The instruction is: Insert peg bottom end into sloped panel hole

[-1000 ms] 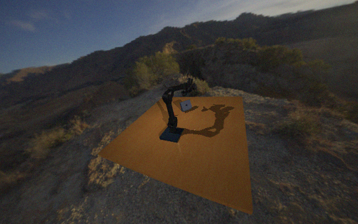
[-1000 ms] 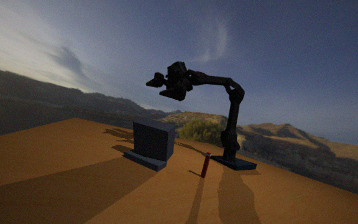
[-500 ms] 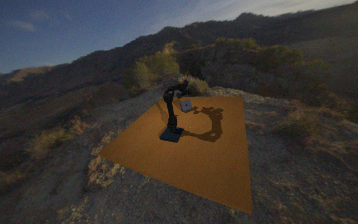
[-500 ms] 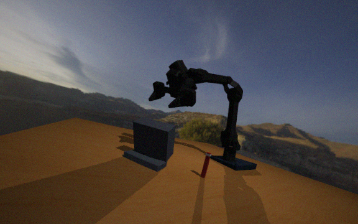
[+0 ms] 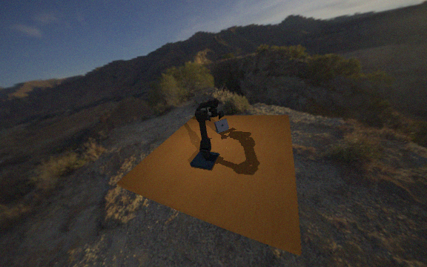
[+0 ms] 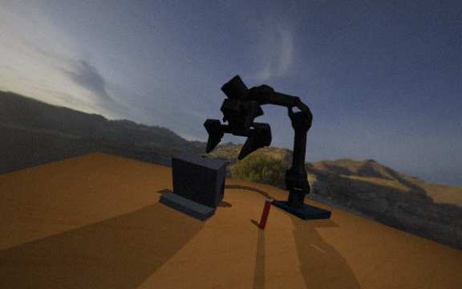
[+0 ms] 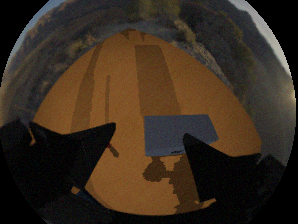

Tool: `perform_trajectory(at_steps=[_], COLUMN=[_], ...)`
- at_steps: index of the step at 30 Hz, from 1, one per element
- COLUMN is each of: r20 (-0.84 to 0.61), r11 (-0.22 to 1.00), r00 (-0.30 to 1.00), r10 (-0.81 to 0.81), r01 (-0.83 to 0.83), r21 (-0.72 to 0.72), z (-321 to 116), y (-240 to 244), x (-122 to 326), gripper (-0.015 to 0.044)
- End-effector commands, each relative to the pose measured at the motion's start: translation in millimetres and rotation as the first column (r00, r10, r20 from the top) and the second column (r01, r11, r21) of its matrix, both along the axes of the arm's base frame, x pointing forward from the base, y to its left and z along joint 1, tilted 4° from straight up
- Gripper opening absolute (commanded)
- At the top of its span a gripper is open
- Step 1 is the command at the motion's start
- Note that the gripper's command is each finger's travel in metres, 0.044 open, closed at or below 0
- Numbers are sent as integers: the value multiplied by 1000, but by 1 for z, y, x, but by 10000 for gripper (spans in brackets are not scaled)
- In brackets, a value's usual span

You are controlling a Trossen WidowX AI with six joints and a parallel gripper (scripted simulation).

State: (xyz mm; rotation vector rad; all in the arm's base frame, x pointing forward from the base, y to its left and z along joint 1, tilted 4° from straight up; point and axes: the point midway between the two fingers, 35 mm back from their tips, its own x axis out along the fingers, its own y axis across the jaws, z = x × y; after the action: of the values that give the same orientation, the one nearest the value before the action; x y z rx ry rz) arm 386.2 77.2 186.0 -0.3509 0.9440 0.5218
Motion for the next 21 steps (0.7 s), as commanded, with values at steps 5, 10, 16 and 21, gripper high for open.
perform_trajectory(at_steps=[5, 10, 16, 21], r20=[-146, -220, -298, -352], r11=[999, 996, 988, 977], r00=[989, 974, 952, 931], r10=[-27, -44, -69, -94], r01=[20, 25, 25, 18], r21=[-50, -90, -152, -212], z=[-21, -31, -42, -49], y=[25, 38, 51, 60], x=[-22, -38, -58, -75], gripper=[440, 440, 440, 440])
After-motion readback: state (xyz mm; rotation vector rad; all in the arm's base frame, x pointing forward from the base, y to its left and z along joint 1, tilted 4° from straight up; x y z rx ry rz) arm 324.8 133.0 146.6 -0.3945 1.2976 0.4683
